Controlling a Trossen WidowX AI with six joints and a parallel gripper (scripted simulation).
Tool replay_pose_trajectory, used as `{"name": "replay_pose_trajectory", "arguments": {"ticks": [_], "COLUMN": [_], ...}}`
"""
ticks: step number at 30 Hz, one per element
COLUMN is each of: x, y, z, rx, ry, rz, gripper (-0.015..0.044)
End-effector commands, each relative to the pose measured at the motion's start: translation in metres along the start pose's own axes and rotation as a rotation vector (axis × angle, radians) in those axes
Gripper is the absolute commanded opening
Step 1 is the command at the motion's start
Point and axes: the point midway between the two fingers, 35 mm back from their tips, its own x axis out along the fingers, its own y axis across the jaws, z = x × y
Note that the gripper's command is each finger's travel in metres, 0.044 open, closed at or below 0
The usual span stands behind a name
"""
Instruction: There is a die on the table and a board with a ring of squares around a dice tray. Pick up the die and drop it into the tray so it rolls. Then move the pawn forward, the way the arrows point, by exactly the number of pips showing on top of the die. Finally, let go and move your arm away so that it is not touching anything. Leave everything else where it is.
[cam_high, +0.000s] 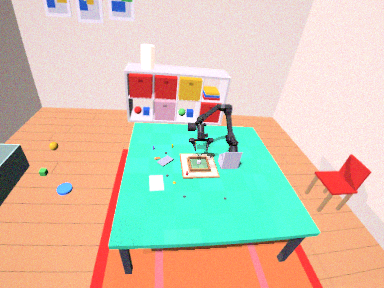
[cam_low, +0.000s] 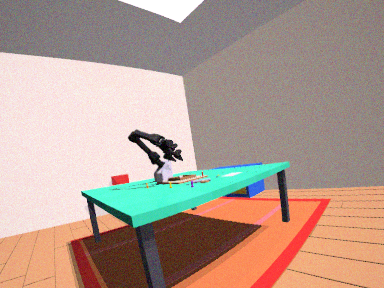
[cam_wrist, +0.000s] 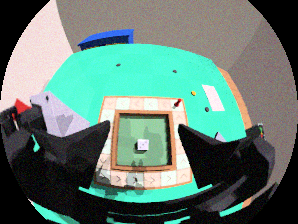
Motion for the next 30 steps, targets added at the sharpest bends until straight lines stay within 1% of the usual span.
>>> {"name": "replay_pose_trajectory", "arguments": {"ticks": [1,3,6,7,8,12,13,14,17,23,27,30], "x": [0.018,0.031,0.039,0.04,0.04,0.04,0.042,0.042,0.049,0.086,0.119,0.136], "y": [0.004,0.004,-0.001,-0.002,-0.003,-0.003,0.003,0.003,-0.013,-0.069,-0.098,-0.109], "z": [-0.003,-0.007,-0.009,-0.008,-0.008,-0.008,-0.008,-0.008,-0.001,0.029,0.047,0.055], "rx": [0.023,0.03,0.006,-0.002,-0.005,-0.005,-0.007,-0.007,0.111,0.594,0.909,1.054], "ry": [0.209,0.427,0.731,0.783,0.8,0.8,0.72,0.72,0.729,0.734,0.71,0.69], "rz": [0.067,0.079,0.011,-0.011,-0.02,-0.02,0.027,0.027,-0.023,-0.24,-0.391,-0.463], "gripper": [0.044,0.044,0.044,0.044,0.044,0.044,0.044,0.044,0.0361,0.0204,0.02,0.02]}}
